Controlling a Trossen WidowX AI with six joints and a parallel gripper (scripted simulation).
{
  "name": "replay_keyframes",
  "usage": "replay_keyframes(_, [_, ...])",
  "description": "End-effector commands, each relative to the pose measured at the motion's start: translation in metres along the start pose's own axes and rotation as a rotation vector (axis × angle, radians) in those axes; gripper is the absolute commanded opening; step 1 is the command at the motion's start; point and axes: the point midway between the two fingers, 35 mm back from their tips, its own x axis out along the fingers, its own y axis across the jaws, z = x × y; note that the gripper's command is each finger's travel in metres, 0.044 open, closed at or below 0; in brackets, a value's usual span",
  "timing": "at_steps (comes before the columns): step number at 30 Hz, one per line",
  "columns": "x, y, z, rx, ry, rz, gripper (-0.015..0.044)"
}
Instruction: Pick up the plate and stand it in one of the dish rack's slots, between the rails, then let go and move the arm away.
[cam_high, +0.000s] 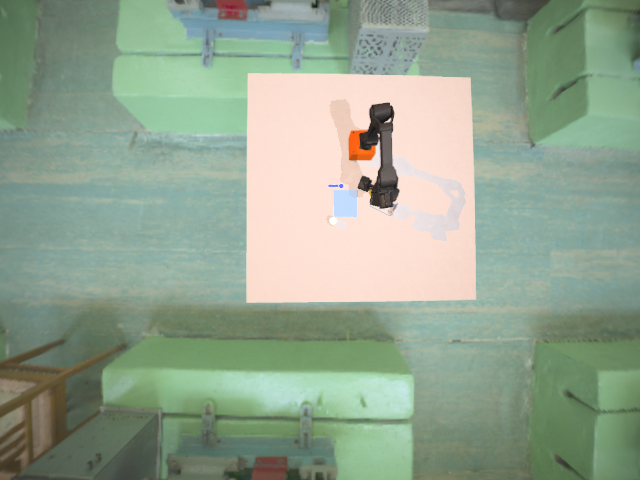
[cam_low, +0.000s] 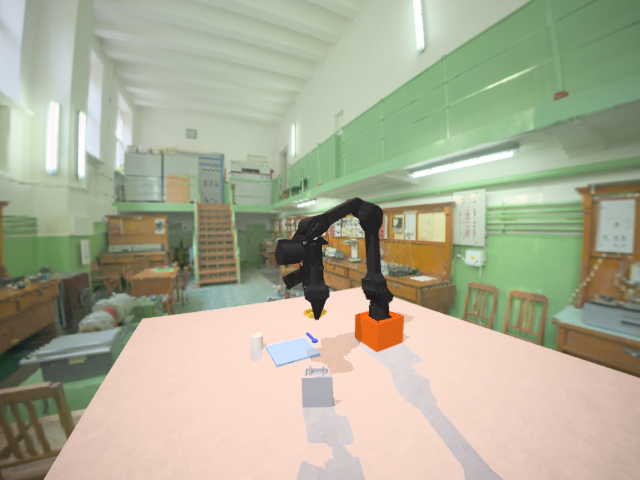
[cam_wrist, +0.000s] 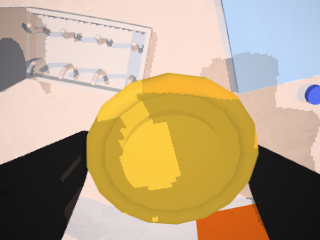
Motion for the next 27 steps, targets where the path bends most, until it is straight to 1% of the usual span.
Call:
replay_keyframes(1, [0.014,0.002,0.000,-0.073,0.043,0.048,0.0000])
replay_keyframes(14, [0.055,0.009,0.005,-0.344,0.114,0.273,0.0000])
replay_keyframes(27, [0.088,0.010,0.009,-0.577,0.073,0.518,0.0000])
